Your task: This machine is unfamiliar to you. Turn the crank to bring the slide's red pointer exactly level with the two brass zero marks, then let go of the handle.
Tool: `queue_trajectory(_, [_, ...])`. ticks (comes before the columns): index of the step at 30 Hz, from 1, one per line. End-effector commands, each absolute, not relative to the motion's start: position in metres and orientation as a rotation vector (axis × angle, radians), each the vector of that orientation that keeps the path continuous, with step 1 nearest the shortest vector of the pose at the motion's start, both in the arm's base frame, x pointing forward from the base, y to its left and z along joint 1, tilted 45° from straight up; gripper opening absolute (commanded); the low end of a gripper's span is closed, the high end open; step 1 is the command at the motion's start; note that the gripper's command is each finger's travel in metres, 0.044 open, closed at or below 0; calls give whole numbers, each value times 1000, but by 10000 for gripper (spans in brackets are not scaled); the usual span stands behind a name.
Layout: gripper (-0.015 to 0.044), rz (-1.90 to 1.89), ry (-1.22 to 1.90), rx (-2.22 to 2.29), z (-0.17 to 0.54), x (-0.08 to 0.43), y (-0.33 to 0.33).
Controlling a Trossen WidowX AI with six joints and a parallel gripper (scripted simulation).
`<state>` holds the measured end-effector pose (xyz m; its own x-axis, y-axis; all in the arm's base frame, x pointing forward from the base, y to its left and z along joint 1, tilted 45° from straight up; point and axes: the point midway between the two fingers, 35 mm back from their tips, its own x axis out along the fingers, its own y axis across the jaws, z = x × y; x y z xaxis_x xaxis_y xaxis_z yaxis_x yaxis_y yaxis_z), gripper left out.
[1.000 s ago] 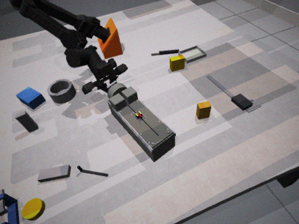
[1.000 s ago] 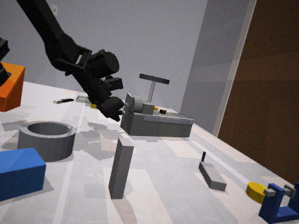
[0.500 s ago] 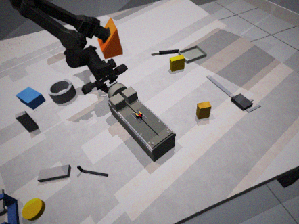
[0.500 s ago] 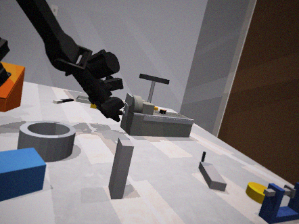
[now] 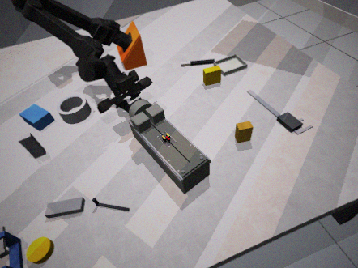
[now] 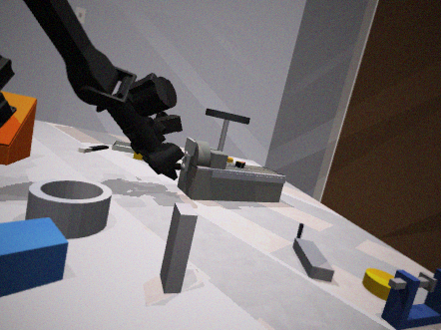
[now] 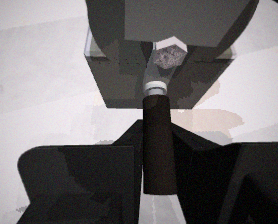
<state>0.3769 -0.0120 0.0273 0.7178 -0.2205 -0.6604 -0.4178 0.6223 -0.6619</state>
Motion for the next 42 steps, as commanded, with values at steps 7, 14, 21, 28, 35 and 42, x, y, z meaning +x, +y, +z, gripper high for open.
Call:
queue_trajectory(7, [0, 101, 782, -919, 34, 381, -18])
queue_trajectory(14, [0, 101, 782, -919, 34, 381, -19])
queue_trajectory(21, [0, 101, 782, -919, 35, 381, -19])
queue_trajectory(28, [0, 101, 782, -919, 35, 382, -19])
queue_trajectory(35, [0, 101, 782, -919, 36, 382, -20])
queue_trajectory(42, [0, 101, 782, -919, 37, 382, -20])
